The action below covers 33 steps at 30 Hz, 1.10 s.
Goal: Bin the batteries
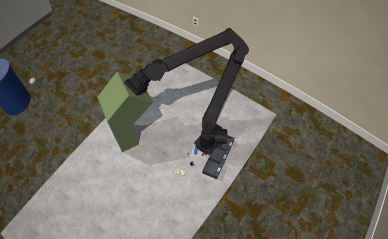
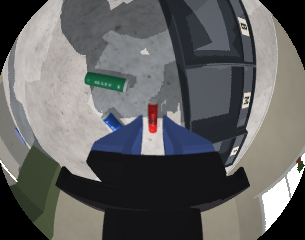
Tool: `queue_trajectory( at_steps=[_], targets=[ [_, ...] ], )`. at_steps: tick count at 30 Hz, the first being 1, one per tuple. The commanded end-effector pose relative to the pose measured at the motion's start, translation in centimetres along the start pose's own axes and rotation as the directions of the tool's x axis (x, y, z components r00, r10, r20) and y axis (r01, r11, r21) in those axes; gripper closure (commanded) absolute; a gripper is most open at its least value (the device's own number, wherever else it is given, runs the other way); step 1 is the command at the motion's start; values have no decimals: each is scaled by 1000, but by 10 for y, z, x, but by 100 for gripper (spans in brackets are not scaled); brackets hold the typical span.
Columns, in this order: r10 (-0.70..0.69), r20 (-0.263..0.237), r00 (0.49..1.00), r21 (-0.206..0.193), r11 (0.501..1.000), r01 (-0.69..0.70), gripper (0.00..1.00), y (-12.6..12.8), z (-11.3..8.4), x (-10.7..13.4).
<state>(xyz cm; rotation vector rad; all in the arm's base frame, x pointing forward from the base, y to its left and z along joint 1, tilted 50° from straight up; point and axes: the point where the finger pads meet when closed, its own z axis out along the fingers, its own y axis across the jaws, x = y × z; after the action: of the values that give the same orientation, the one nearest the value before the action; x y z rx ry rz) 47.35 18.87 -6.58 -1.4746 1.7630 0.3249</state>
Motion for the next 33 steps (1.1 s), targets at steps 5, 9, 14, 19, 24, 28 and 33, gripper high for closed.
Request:
queue_trajectory(
  at_steps=[5,9,14,19,24,28,33],
  targets=[
    [-4,7,1000,30,1000,4,76,-15,-13,-3],
    [-7,7,1000,27,1000,6,76,-12,-13,-3],
    [-6,6,1000,26,1000,6,76,-10,-13,-2],
    [-5,6,1000,27,1000,5,76,-7,-15,0],
    [-4,10,1000,5,1000,4,76,0,7,-4],
    [-4,10,1000,4,1000,4,76,1,9,-4],
    [10,-1,1000,-13,1000,-10,76,18,11,6]
  ],
)
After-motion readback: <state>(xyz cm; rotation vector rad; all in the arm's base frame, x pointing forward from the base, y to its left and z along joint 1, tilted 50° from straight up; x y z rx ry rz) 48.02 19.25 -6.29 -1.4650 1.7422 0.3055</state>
